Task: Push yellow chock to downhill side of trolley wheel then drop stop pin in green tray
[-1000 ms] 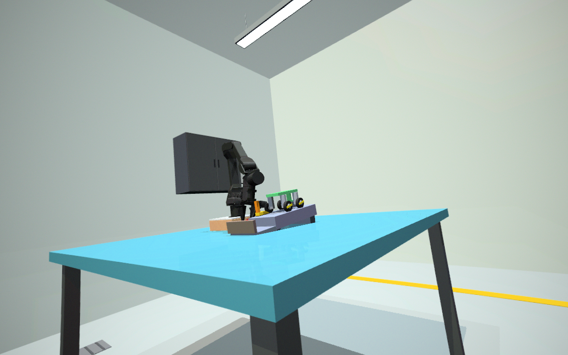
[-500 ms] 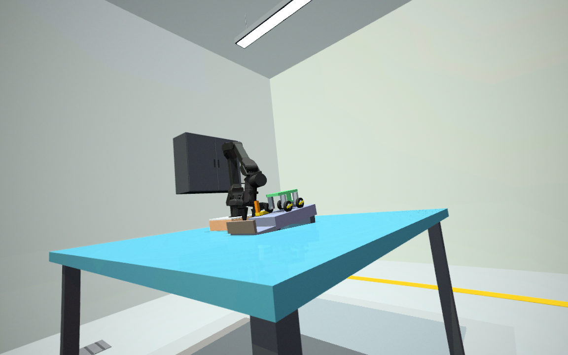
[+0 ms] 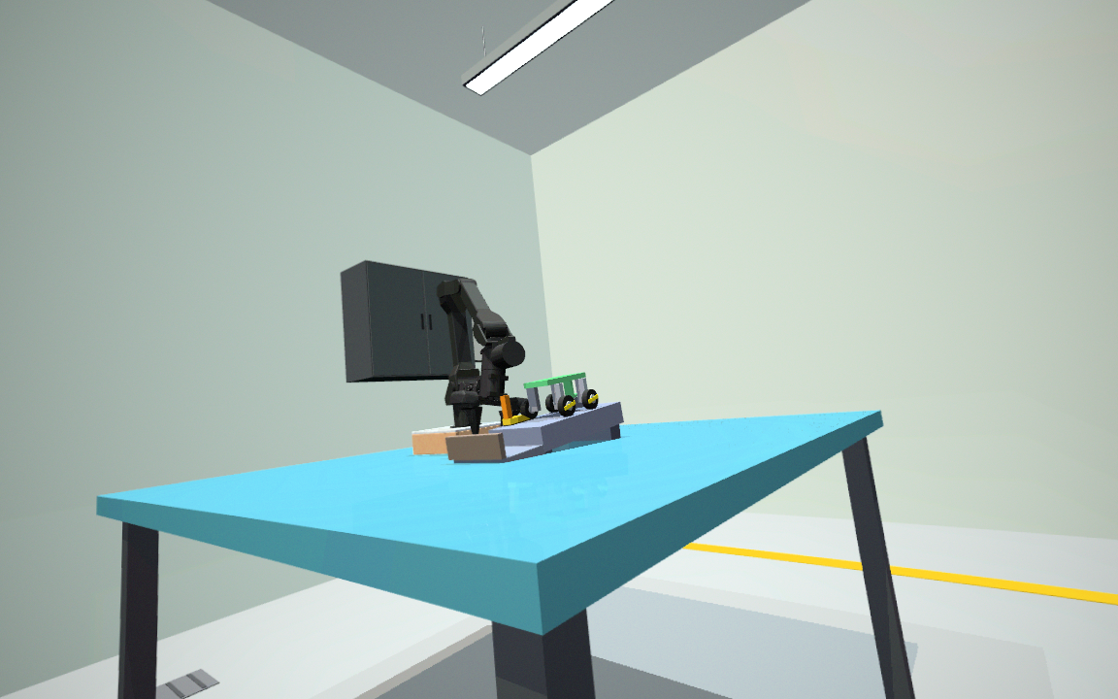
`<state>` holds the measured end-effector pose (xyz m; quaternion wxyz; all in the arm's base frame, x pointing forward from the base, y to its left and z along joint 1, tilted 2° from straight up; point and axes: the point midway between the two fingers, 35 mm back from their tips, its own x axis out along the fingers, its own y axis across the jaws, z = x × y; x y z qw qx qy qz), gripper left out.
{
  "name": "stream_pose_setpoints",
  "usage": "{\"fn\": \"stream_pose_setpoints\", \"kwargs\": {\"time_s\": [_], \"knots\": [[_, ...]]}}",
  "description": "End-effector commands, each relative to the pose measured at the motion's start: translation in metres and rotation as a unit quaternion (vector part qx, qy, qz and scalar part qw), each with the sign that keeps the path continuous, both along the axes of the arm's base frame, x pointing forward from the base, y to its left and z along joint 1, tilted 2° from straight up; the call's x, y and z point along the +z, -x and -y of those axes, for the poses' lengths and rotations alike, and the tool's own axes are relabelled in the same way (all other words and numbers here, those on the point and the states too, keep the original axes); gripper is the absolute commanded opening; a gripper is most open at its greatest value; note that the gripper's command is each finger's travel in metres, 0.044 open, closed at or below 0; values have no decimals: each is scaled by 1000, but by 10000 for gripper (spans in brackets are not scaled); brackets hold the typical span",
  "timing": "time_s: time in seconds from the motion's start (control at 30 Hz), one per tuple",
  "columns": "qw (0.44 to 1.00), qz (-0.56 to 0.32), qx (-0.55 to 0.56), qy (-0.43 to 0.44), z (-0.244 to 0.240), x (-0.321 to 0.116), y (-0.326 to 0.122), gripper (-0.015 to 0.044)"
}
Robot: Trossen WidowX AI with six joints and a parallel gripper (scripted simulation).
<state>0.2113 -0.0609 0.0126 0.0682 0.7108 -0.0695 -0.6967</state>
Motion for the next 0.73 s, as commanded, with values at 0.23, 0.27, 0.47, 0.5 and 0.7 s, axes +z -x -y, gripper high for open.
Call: {"fn": "stream_pose_setpoints", "kwargs": {"time_s": [0.23,0.27,0.47,0.5,0.7], "knots": [[1000,6,-4,4,-1,35,1,440],[1000,6,-4,4,-1,36,1,440],[1000,6,-4,4,-2,58,2,440],[1000,6,-4,4,-2,61,2,440],[1000,6,-4,4,-2,83,1,440]]}}
